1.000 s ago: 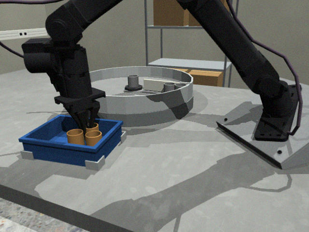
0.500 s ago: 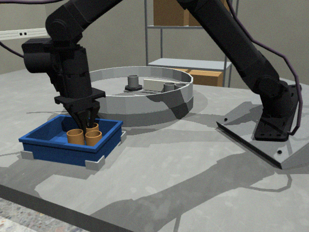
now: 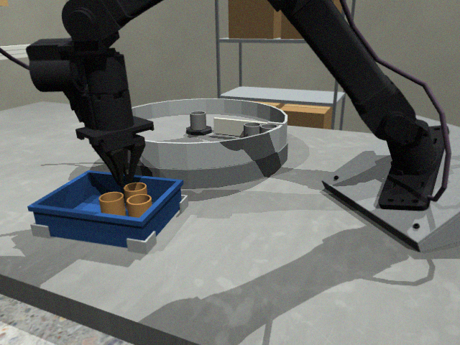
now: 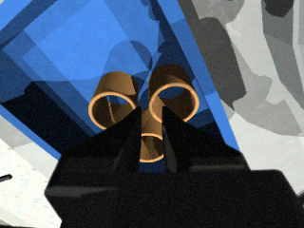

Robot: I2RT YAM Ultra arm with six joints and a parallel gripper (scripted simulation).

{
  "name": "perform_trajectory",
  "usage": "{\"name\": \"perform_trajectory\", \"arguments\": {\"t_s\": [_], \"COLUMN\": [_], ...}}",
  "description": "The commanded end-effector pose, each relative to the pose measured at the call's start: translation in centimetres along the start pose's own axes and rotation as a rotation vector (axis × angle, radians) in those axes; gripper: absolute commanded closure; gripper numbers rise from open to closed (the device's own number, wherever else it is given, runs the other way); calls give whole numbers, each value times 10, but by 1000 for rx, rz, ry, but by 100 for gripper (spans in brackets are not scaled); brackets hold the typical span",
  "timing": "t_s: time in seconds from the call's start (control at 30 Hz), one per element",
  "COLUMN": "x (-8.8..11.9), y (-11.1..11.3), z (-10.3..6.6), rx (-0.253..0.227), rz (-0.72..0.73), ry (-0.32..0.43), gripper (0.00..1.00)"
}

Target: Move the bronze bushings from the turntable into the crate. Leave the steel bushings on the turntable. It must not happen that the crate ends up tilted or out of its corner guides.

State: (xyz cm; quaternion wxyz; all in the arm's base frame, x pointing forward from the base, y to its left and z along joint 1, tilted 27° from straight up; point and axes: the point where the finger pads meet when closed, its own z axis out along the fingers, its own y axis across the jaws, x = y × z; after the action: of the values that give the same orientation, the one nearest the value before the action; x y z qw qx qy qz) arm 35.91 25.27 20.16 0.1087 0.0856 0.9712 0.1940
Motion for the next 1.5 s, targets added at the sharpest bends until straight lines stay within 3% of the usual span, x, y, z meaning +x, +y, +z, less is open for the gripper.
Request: {"name": "perform_trajectory", "arguments": {"t_s": [0.0, 0.17, 0.23, 0.27, 0.47, 1.47], "x": [-7, -6, -6, -7, -6, -7], "y": [3, 2, 2, -2, -1, -1], "z": [-45, -68, -68, -57, -80, -88], "rx": [-35, -34, -34, -7, -16, -21], "rz": [-3, -4, -4, 4, 1, 3], "ry": [-45, -45, -45, -21, -29, -39], "gripper": [84, 84, 84, 84, 84, 84]}}
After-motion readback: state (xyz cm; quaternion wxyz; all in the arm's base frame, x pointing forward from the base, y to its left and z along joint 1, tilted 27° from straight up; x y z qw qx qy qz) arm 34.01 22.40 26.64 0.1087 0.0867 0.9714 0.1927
